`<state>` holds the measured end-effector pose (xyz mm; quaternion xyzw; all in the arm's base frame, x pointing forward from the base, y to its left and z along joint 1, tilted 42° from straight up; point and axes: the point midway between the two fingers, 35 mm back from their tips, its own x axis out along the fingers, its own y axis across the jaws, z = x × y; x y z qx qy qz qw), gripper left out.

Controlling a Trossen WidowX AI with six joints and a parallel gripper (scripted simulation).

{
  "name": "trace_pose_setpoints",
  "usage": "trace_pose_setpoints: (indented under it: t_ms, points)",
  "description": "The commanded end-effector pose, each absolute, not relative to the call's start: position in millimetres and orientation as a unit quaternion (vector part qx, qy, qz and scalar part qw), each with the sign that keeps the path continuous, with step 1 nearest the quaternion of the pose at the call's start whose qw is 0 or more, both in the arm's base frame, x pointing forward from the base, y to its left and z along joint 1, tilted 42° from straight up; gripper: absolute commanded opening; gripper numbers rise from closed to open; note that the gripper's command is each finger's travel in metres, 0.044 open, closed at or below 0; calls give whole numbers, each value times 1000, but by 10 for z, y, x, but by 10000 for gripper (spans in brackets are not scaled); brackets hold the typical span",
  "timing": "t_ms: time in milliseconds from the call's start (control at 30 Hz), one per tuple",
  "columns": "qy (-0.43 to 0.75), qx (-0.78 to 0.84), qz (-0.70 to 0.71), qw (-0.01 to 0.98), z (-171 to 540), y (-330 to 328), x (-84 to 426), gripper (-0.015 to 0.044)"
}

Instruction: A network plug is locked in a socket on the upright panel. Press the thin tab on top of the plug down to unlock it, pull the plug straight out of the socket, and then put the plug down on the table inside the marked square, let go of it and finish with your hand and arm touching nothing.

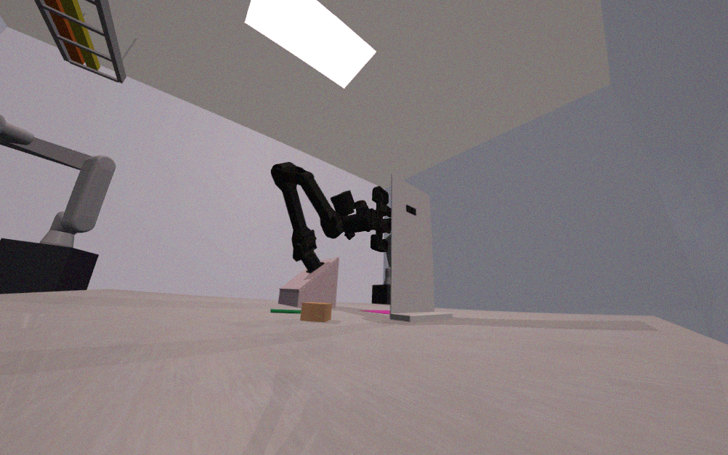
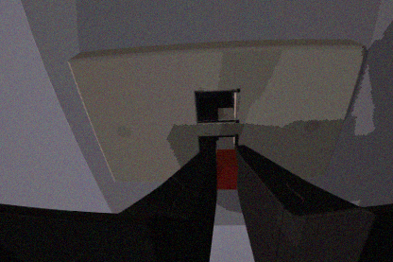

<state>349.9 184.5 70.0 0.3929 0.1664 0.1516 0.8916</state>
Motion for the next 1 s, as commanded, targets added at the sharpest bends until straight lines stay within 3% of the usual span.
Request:
trace_pose_setpoints:
  t_ms: [0,967]
  points:
    - [168,391,153,892,698,1838,3452,0]
    - [169,391,153,892,692,1803,3282,0]
